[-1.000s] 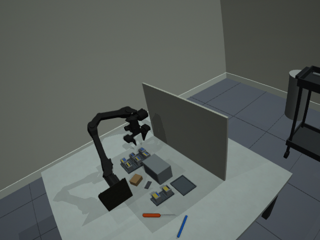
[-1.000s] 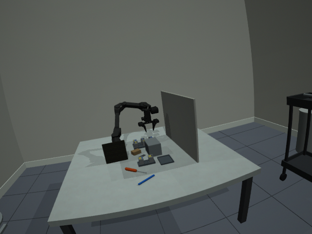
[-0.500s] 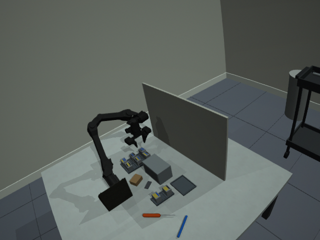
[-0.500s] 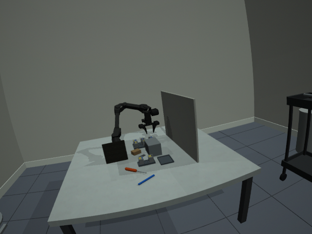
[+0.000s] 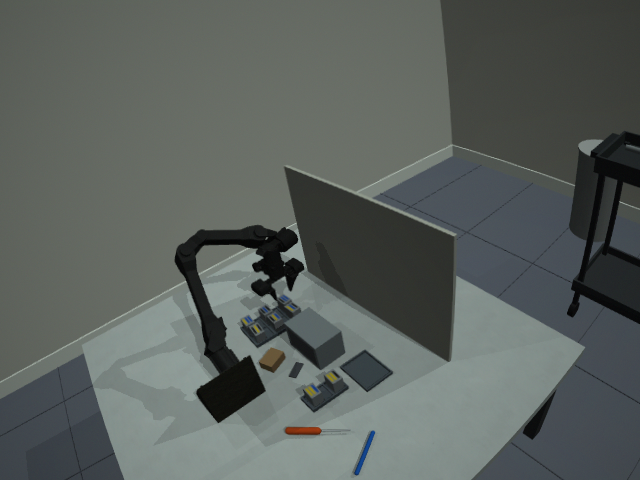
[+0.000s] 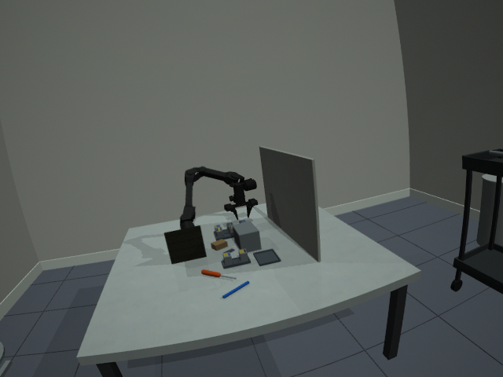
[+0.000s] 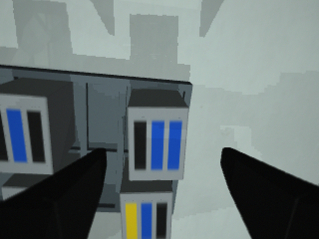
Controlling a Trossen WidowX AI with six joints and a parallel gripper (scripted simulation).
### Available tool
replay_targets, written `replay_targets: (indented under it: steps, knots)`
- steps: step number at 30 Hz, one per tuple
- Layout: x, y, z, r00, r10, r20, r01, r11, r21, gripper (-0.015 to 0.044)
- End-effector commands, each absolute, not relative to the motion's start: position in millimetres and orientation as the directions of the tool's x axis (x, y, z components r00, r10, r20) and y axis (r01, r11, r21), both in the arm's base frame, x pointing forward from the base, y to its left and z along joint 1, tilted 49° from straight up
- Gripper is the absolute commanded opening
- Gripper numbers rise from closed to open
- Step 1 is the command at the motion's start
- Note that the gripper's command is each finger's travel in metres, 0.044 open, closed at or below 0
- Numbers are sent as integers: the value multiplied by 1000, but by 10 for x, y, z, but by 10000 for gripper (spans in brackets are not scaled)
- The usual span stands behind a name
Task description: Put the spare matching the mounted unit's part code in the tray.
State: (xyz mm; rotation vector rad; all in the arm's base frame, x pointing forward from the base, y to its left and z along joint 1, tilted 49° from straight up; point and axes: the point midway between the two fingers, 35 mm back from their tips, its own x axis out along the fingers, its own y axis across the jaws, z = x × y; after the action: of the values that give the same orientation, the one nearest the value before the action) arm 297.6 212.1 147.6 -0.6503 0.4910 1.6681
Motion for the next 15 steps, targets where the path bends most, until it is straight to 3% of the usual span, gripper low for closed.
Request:
replay_targets:
  steps: [1, 15]
  knots:
    - [2960, 2170, 1415, -127, 739, -661, -981, -193, -27, 300]
    - [2922, 2342, 1270, -127, 741, -659, -981, -192, -28, 300]
